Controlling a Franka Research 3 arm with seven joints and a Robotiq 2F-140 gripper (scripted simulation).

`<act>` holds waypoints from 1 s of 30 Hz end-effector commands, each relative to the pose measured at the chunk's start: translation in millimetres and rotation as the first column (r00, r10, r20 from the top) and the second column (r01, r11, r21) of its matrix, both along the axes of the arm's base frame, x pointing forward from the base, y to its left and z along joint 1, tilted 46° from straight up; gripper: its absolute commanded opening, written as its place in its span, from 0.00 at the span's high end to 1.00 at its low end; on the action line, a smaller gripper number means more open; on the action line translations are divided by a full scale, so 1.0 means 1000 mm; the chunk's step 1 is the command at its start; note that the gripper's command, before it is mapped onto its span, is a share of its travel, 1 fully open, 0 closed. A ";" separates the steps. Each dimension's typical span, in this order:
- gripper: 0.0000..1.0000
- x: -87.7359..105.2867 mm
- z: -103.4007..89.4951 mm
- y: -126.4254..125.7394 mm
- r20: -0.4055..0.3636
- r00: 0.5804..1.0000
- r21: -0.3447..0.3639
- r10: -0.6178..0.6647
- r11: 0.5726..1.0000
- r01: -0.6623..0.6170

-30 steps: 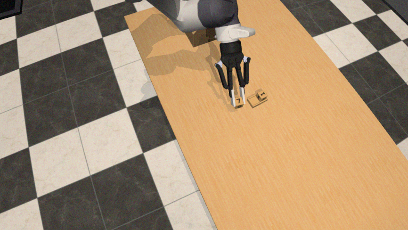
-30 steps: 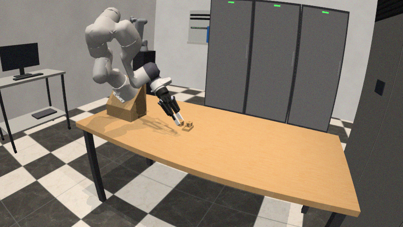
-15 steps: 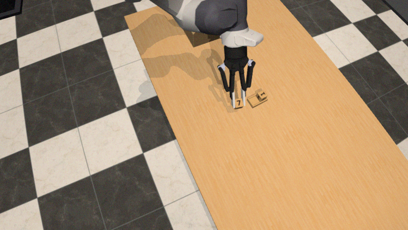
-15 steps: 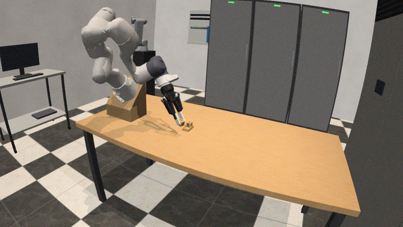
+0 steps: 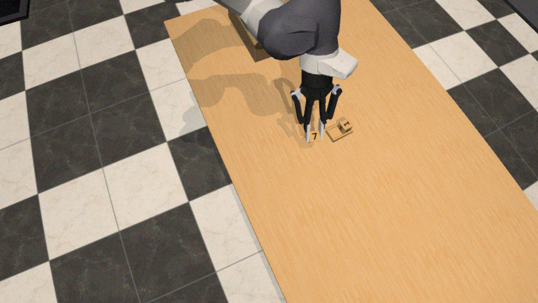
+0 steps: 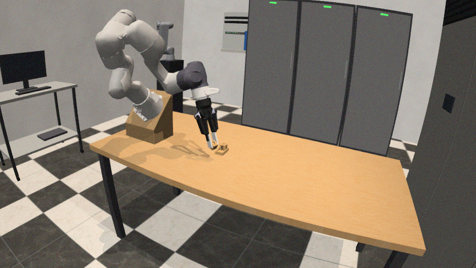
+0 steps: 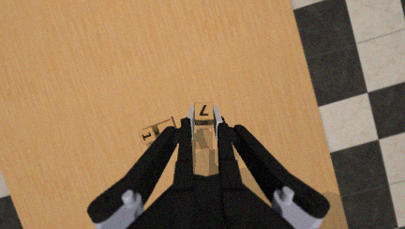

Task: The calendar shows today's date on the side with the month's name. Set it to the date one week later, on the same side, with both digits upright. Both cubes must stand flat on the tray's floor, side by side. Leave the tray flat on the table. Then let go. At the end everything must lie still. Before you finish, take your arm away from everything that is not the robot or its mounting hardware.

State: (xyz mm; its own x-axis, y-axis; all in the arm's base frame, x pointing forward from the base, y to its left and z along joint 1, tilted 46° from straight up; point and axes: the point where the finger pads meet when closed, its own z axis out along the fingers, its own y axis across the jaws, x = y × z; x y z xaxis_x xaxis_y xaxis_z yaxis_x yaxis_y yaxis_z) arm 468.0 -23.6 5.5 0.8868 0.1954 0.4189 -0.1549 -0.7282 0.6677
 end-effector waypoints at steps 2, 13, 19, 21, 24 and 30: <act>0.83 -0.002 -0.003 0.003 -0.143 0.989 -0.046 0.034 0.998 -0.041; 0.83 0.002 -0.001 0.001 -0.261 0.960 -0.057 -0.100 0.994 0.088; 0.83 0.001 -0.002 0.004 -0.317 0.938 -0.048 -0.143 0.990 0.135; 0.83 0.001 -0.002 0.004 -0.317 0.938 -0.048 -0.143 0.990 0.135; 0.83 0.004 -0.001 0.004 -0.320 0.936 -0.047 -0.145 0.989 0.137; 0.83 0.009 0.000 0.001 -0.365 0.907 -0.066 -0.208 0.978 0.197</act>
State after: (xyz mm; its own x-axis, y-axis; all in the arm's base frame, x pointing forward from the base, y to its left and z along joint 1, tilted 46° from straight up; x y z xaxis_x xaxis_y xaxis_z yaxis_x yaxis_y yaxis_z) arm 478.7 -16.0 3.7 0.9868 -0.0051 0.1621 -0.1183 -0.7064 0.6978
